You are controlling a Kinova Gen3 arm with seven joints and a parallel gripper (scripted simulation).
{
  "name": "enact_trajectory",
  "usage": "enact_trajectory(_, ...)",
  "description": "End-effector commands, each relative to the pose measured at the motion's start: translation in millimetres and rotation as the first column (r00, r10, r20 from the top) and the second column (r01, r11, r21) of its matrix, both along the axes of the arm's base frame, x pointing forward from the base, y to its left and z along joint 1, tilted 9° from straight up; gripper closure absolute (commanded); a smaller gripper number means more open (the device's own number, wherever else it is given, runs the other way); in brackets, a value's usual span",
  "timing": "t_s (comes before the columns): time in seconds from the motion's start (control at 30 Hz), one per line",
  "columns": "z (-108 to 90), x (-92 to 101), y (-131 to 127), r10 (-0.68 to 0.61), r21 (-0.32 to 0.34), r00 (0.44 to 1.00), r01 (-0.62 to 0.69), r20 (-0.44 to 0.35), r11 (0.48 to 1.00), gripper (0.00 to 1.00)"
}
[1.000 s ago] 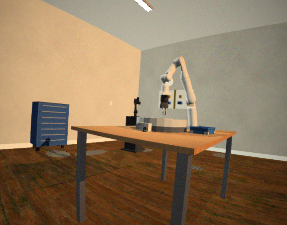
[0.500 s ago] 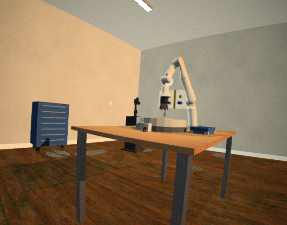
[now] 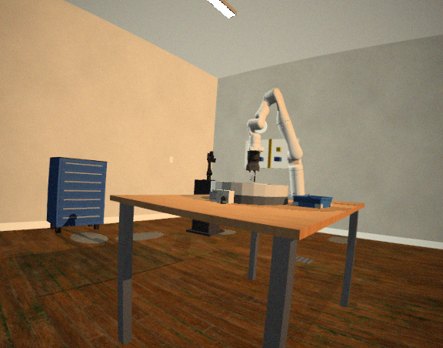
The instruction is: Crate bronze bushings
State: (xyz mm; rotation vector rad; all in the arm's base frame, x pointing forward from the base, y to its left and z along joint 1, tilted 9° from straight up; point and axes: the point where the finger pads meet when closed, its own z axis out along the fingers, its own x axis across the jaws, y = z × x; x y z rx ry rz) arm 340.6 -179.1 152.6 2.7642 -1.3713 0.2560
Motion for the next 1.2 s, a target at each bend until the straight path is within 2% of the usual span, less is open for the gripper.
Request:
enact_trajectory(0.0,-9.4,0.2,3.4,0.007,0.01,1.0,-0.007,-0.006,1.0,0.55)
enact_trajectory(0.4,-9.4,0.2,3.4,0.007,0.01,1.0,-0.007,-0.006,1.0,0.55)
enact_trajectory(1.17,-22.7,1.9,2.1,0.007,0.01,1.0,-0.007,-0.006,1.0,0.55)
